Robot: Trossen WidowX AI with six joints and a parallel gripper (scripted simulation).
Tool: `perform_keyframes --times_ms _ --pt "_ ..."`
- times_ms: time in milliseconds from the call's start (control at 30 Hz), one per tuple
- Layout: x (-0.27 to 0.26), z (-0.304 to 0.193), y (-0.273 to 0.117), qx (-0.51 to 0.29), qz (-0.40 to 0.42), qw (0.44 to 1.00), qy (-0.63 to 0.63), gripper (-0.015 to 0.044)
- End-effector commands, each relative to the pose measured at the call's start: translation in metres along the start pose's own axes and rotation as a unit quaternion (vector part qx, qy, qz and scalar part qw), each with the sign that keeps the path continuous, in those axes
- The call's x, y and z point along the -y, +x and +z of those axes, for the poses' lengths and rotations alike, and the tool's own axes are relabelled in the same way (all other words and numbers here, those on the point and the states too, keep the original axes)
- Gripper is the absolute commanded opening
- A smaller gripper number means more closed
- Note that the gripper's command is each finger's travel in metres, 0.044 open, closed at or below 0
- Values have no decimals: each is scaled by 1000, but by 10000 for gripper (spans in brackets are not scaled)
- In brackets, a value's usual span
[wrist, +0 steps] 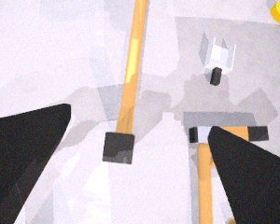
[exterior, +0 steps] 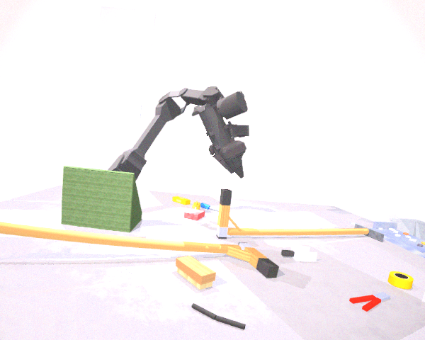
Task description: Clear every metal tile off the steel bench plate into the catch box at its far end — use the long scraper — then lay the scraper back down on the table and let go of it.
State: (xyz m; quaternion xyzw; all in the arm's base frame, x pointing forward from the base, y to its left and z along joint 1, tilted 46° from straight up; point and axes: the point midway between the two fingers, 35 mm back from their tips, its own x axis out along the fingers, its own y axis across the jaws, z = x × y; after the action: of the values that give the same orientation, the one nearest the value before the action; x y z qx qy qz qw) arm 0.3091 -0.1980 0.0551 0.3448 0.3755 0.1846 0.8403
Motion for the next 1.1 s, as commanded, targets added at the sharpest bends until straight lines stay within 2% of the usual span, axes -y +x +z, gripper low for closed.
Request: perform_keyframes --times_ms 0,633,1067 --pt "-3 -9 -7 14 0 1000 -7 440" --pt "-12 -49 -24 57 -4 998 -21 440" --pt "-11 -66 4 57 -4 998 -21 440"
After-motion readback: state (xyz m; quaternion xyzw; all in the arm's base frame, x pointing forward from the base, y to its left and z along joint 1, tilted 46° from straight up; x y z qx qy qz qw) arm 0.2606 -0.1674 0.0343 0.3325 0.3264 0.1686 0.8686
